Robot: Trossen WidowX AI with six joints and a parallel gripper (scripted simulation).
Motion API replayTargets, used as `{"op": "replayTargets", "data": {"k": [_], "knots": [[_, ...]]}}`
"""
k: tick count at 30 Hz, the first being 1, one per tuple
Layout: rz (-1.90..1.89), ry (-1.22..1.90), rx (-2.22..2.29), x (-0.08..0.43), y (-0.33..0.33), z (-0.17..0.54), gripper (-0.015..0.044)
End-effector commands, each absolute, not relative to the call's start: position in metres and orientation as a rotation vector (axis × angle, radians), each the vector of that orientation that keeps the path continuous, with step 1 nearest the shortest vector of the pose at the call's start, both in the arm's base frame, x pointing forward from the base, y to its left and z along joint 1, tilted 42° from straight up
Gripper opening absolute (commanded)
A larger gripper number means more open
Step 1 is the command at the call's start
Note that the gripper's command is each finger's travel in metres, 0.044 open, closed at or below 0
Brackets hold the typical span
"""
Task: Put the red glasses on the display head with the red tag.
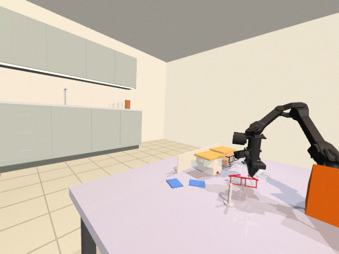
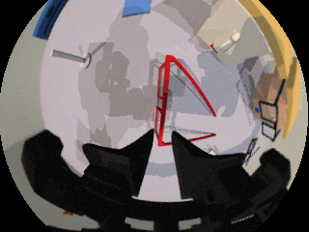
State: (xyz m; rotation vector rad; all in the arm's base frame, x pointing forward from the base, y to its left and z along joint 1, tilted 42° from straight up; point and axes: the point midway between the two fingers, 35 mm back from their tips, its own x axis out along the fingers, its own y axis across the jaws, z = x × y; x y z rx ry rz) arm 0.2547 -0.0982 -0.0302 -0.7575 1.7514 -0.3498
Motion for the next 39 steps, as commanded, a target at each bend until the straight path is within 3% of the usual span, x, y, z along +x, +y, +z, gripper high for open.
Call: {"op": "replayTargets", "data": {"k": [1, 32, 39], "knots": [[-0.348, 1.758, -0.767, 0.252, -0.102, -0.035, 0.0120], [-0.351, 1.759, -0.769, 0.245, -0.125, -0.057, 0.0120], [-0.348, 1.764, -0.763, 0.243, -0.123, -0.059, 0.0073]]}}
